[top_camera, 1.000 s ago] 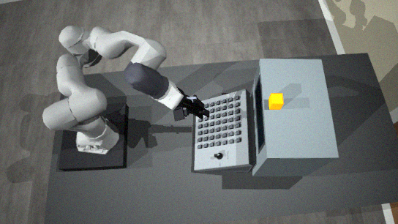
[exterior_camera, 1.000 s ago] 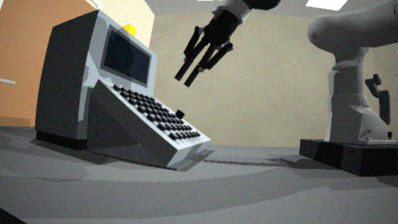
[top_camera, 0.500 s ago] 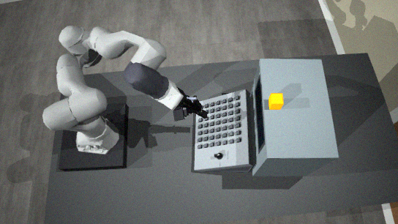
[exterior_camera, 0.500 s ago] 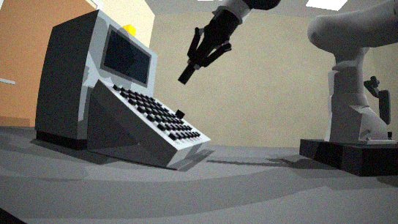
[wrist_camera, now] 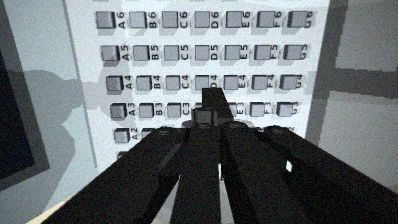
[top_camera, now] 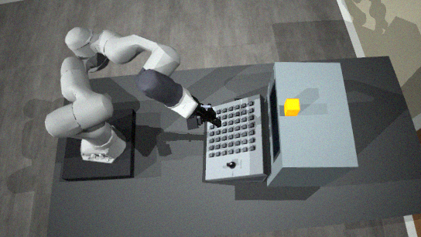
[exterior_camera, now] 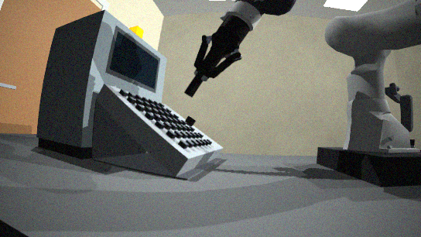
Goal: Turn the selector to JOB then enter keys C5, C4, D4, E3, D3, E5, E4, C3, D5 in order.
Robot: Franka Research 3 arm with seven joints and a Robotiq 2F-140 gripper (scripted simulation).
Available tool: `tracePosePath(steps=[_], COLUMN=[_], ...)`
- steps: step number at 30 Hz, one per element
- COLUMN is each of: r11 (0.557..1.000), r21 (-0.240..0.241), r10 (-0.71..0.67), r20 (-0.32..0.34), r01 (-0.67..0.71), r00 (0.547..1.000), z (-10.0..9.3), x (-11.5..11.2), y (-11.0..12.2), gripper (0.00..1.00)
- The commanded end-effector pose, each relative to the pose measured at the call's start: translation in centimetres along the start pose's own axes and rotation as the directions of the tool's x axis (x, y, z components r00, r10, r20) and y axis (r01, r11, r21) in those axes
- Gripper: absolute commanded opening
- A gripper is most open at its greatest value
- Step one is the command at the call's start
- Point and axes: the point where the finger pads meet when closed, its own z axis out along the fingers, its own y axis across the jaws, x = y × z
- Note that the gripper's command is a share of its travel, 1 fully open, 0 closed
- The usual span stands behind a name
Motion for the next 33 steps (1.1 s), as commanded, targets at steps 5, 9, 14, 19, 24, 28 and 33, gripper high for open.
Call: tracePosePath(steps=[5,9,14,19,24,28,33], r11=[1.000,1.000,1.000,1.000,1.000,1.000,1.000], r21=[0.015,0.015,0.015,0.015,0.015,0.015,0.015], r10=[0.003,0.003,0.003,0.003,0.003,0.003,0.003], r20=[0.002,0.002,0.002,0.002,0.002,0.002,0.002], r01=[-0.003,-0.003,-0.003,-0.003,-0.003,-0.003,-0.003], r00=[1.000,1.000,1.000,1.000,1.000,1.000,1.000], z=[4.7,4.8,5.0,5.6,6.4,6.7,7.0], x=[0.0,0.0,0.0,0.0,0.0,0.0,0.0], y=[-0.6,-0.6,-0.6,-0.6,-0.6,-0.6,-0.6], gripper=[0.10,0.10,0.10,0.10,0.10,0.10,0.10])
